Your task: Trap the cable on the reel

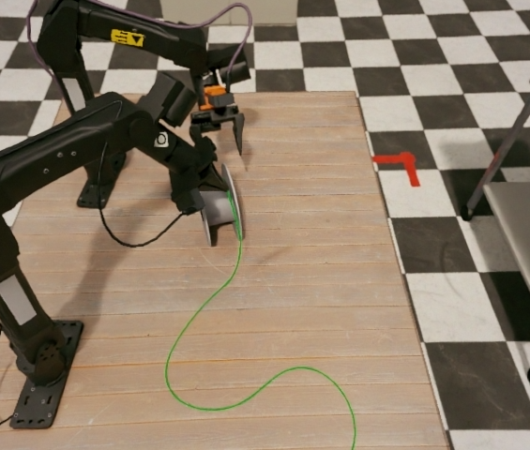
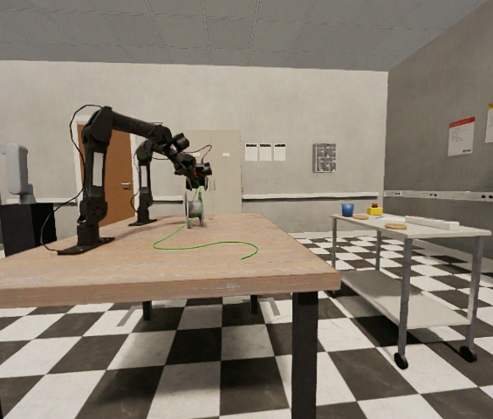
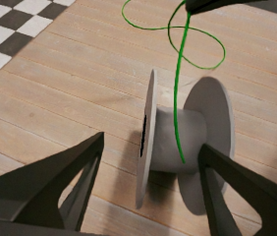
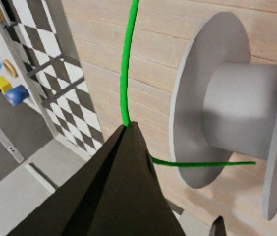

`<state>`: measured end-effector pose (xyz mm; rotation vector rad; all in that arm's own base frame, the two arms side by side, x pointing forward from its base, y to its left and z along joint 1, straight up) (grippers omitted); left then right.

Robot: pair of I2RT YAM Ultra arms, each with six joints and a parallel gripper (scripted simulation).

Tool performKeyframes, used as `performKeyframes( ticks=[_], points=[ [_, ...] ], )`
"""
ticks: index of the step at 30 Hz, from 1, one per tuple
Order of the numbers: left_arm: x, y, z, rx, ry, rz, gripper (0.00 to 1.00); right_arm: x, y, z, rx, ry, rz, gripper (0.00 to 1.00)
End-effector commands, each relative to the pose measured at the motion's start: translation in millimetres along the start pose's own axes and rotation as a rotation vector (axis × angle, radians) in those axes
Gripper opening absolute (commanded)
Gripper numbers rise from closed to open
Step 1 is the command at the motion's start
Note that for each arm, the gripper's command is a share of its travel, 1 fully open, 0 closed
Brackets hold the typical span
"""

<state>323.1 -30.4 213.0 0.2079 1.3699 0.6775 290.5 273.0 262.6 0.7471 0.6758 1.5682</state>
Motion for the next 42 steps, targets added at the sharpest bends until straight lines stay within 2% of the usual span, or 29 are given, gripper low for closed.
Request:
performKeyframes(
  ticks=[1, 12, 22, 42],
  points=[
    [-3.9, 1.4, -4.6, 0.005, 0.002, -0.024, 0.75, -0.5, 3.7, 6.3, -0.029, -0.015, 0.002, 0.0],
    [-6.9, -5.8, -2.7, 0.001, -0.013, -0.027, 0.75, -0.7, 7.0, 5.9, -0.03, -0.013, 0.005, 0.0],
    [2.4, -21.0, -3.9, 0.02, 0.017, -0.025, 0.75, -0.9, 9.7, 5.3, -0.031, -0.011, 0.007, 0.0],
    [0.1, -47.4, -0.9, 0.008, 0.0, -0.015, 0.75, -1.4, 15.7, 4.0, -0.031, -0.005, 0.013, 0.0]
  ],
)
Point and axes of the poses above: on each arm, the point where the finger pads meet when closed, its own y axis back along the fingers, its own z axis across the jaws, x = y × z, the point moved 5 cm from there along y, back along the fingers, and after that the axes turned 15 degrees about -y, right-handed, at the moved point
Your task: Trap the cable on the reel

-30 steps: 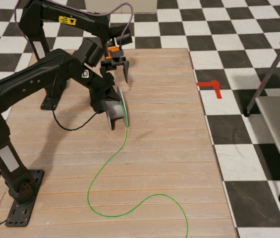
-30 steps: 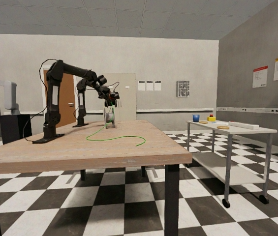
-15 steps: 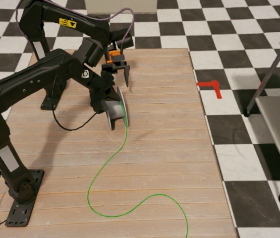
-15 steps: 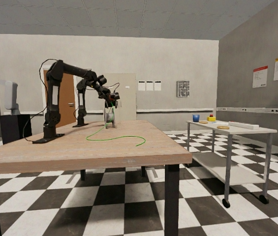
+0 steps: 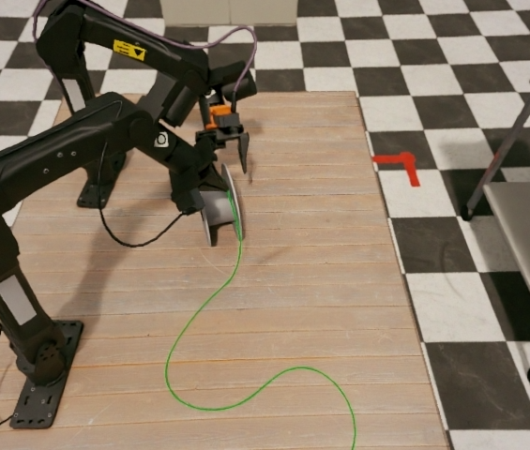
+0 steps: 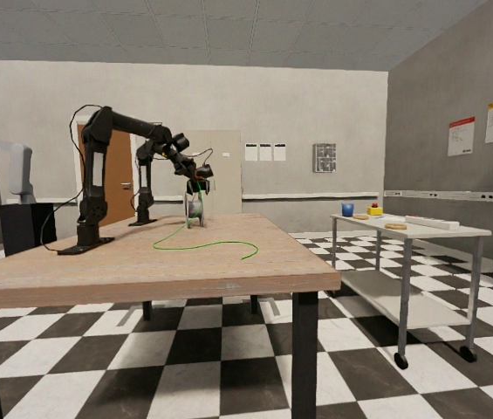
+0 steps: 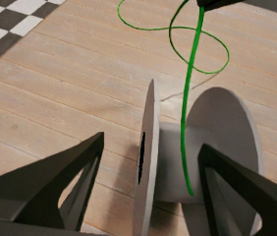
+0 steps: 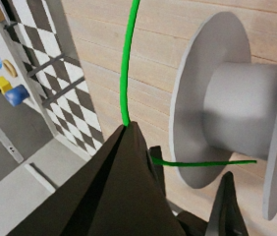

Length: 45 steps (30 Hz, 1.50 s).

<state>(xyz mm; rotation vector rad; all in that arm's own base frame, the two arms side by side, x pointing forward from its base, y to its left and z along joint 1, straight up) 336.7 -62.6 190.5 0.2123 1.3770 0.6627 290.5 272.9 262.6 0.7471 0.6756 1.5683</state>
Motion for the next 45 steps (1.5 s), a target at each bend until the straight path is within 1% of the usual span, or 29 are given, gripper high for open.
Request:
performKeyframes(
  ticks=[1, 9, 12, 13, 16, 17, 22, 24, 25, 31, 34, 35, 44, 45],
  points=[
    [-0.8, -7.2, -1.1, -0.007, -0.003, -0.001, 0.75, -1.4, 16.0, 3.9, -0.031, -0.005, 0.013, 0.0],
    [3.0, -17.2, -1.8, 0.003, 0.01, -0.004, 0.75, -3.9, 15.1, 4.3, -0.029, -0.008, 0.007, 0.0],
    [2.0, -16.9, -2.1, 0.0, 0.006, -0.005, 0.75, -4.2, 15.0, 4.4, -0.029, -0.008, 0.006, 0.0],
    [-4.8, -11.9, 3.2, -0.018, -0.015, -0.014, 0.75, -4.5, 14.8, 4.4, -0.029, -0.009, 0.005, 0.0],
    [-3.1, -15.2, -6.1, -0.004, -0.007, -0.011, 0.75, -5.6, 14.2, 4.5, -0.028, -0.01, 0.003, 0.0],
    [-7.9, -11.3, -2.5, -0.017, -0.02, -0.013, 0.75, -6.0, 14.0, 4.5, -0.027, -0.011, 0.002, 0.0],
    [-3.8, -10.4, -2.7, -0.015, -0.004, -0.012, 0.75, -7.8, 13.0, 4.6, -0.026, -0.014, -0.002, 0.0],
    [-2.0, -9.0, -7.6, -0.014, 0.001, -0.011, 0.75, -8.6, 12.6, 4.7, -0.025, -0.015, -0.004, 0.0],
    [-2.9, -8.3, -2.9, -0.017, -0.003, -0.012, 0.75, -8.9, 12.4, 4.7, -0.025, -0.015, -0.005, 0.0],
    [-2.8, -5.5, -5.5, -0.02, -0.007, -0.013, 0.75, -7.6, 16.1, 11.0, -0.038, -0.025, 0.004, 0.0],
    [1.1, -8.4, -8.6, -0.008, 0.007, -0.011, 0.75, -7.4, 19.4, 15.3, -0.048, -0.033, 0.011, 0.0],
    [-1.7, -7.1, -4.5, -0.015, -0.004, -0.013, 0.72, -7.4, 18.8, 15.0, -0.047, -0.033, 0.01, 0.0],
    [-1.5, -7.2, -4.5, -0.016, -0.005, -0.013, 0.44, -7.4, 19.5, 15.4, -0.048, -0.033, 0.011, 0.0],
    [-1.5, -7.2, -4.5, -0.016, -0.005, -0.013, 0.44, -7.4, 19.5, 15.4, -0.048, -0.033, 0.011, 0.0]
  ],
)
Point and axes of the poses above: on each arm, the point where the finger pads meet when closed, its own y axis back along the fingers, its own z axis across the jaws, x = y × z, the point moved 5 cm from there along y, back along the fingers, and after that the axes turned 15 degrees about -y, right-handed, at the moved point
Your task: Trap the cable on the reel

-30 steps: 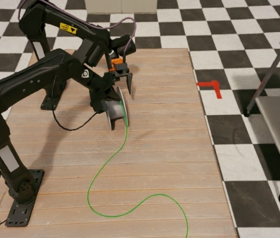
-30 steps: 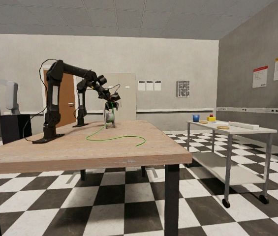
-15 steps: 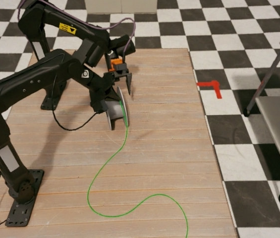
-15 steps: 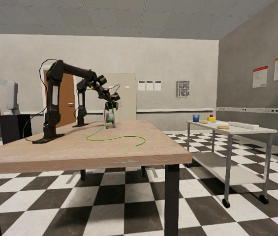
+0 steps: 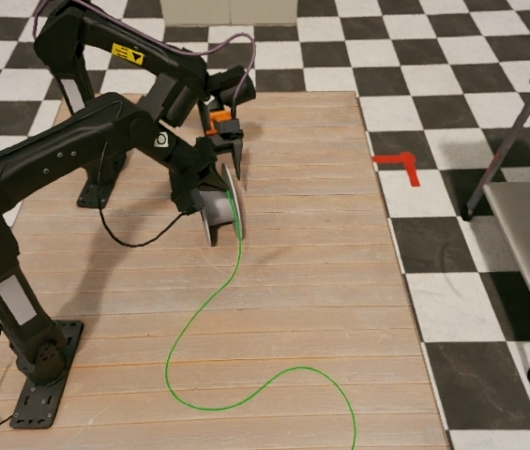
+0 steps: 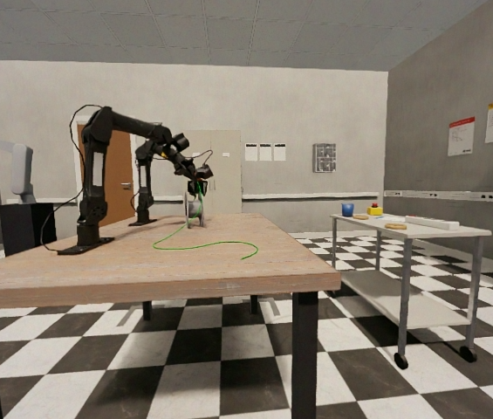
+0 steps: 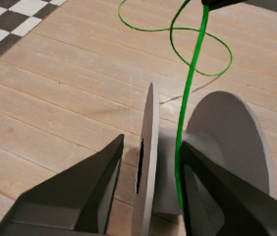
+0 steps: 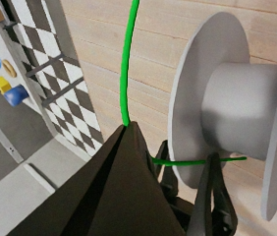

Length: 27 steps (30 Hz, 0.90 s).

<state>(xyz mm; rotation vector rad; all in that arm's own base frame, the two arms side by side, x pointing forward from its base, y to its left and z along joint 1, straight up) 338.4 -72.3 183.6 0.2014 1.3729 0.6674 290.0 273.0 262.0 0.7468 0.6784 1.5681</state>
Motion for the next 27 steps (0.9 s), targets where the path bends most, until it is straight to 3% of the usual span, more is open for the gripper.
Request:
performKeyframes(
  ticks=[1, 15, 27],
  points=[
    [-2.0, 4.7, -2.4, -0.006, -0.005, -0.01, 0.44, -7.5, 19.7, 16.1, -0.05, -0.035, 0.012, 0.0],
    [-2.3, 4.8, -2.2, -0.006, -0.006, -0.01, 0.0, -7.6, 19.6, 16.1, -0.05, -0.035, 0.012, 0.0],
    [-2.3, 5.7, -3.4, -0.005, -0.003, -0.009, 0.0, -5.5, 19.6, 15.1, -0.046, -0.03, 0.012, 0.0]
  ],
)
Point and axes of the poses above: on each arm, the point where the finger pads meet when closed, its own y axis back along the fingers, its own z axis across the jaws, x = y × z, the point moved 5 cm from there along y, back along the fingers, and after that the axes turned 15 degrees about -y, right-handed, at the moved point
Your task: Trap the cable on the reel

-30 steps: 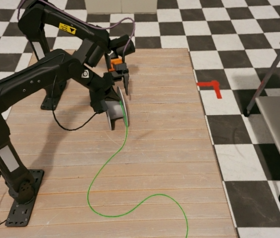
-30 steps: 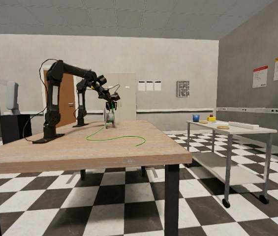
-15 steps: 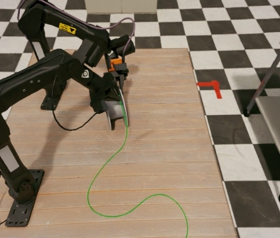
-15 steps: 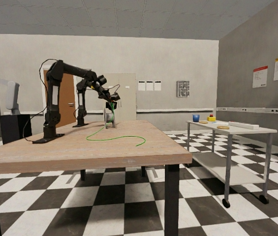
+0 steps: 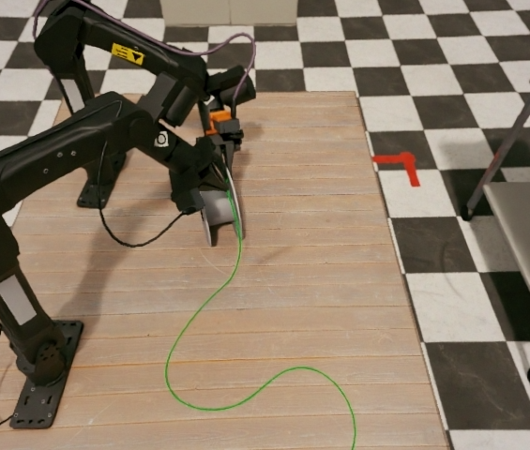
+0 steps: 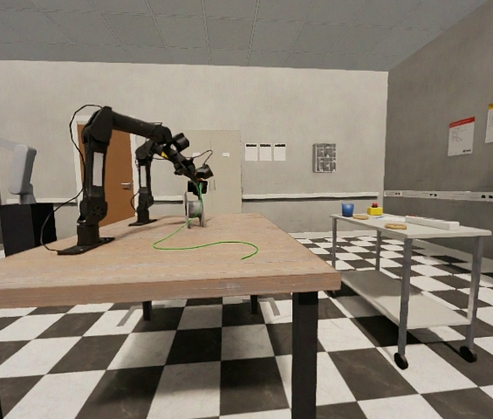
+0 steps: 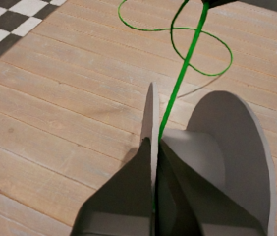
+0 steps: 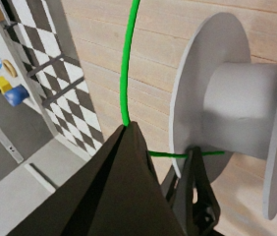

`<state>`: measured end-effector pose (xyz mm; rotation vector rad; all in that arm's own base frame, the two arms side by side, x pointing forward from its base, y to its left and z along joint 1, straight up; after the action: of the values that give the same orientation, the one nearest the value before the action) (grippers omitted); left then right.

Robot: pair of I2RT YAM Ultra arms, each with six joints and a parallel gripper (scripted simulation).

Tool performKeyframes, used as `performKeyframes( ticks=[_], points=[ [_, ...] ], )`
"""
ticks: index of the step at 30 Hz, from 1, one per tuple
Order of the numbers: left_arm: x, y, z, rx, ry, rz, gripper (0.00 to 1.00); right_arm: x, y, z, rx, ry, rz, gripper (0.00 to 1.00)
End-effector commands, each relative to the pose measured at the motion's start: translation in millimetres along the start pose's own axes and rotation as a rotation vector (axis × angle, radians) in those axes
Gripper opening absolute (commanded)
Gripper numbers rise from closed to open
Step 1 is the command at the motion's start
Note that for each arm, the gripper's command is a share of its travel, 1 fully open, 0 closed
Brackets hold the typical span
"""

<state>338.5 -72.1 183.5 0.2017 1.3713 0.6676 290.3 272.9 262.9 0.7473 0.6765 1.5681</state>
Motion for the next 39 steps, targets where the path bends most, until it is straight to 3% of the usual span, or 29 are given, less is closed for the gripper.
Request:
performKeyframes(
  ticks=[1, 8, 22, 39],
  points=[
    [-2.5, 5.6, -3.6, -0.005, -0.002, -0.01, 0.0, -4.6, 21.6, 16.9, -0.052, -0.032, 0.018, 0.0],
    [-2.5, 6.0, -4.3, -0.006, -0.002, -0.01, 0.0, -4.5, 22.5, 17.2, -0.054, -0.033, 0.02, 0.02],
    [-2.5, 6.1, -4.2, -0.006, -0.002, -0.01, 0.0, -4.5, 22.8, 17.3, -0.055, -0.033, 0.021, 0.3],
    [-2.5, 6.1, -4.2, -0.006, -0.002, -0.01, 0.0, -27.2, 29.3, 27.6, -0.033, -0.042, 0.019, 0.3]
  ],
)
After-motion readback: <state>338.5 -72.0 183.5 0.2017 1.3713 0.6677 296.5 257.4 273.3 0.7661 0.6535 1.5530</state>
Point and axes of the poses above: on each arm, the point where the finger pads meet when closed, its own y axis back along the fingers, its own z axis across the jaws, x = y × z, the point moved 5 cm from there along y, back along the fingers, and after that the axes turned 15 degrees about -y, right-handed, at the moved point
